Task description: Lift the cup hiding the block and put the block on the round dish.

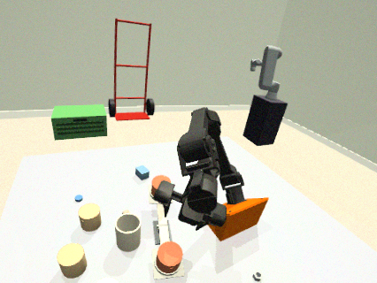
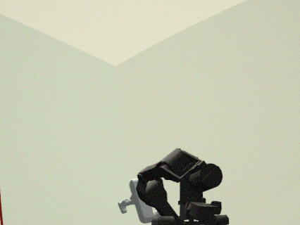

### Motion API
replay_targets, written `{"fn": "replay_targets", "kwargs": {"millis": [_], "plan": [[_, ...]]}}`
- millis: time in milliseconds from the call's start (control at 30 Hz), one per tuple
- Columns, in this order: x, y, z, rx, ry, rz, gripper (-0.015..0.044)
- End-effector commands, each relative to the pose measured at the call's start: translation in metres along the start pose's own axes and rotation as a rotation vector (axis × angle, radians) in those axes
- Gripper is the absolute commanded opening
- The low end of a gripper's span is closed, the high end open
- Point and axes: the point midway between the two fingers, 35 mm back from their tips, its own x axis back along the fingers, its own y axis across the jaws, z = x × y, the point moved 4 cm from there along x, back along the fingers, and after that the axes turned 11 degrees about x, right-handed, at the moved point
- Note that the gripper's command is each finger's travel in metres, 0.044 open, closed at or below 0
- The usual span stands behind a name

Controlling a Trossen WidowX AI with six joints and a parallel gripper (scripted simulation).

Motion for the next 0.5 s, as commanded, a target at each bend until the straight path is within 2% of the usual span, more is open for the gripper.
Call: {"fn": "replay_targets", "kwargs": {"millis": [0,300,467], "plan": [[-0.012,-0.009,-0.015,0.136,-0.008,-0.066,0.0440],[-0.043,-0.026,-0.040,0.398,-0.047,-0.181,0.0440],[-0.045,-0.027,-0.042,0.417,-0.052,-0.189,0.0440]]}}
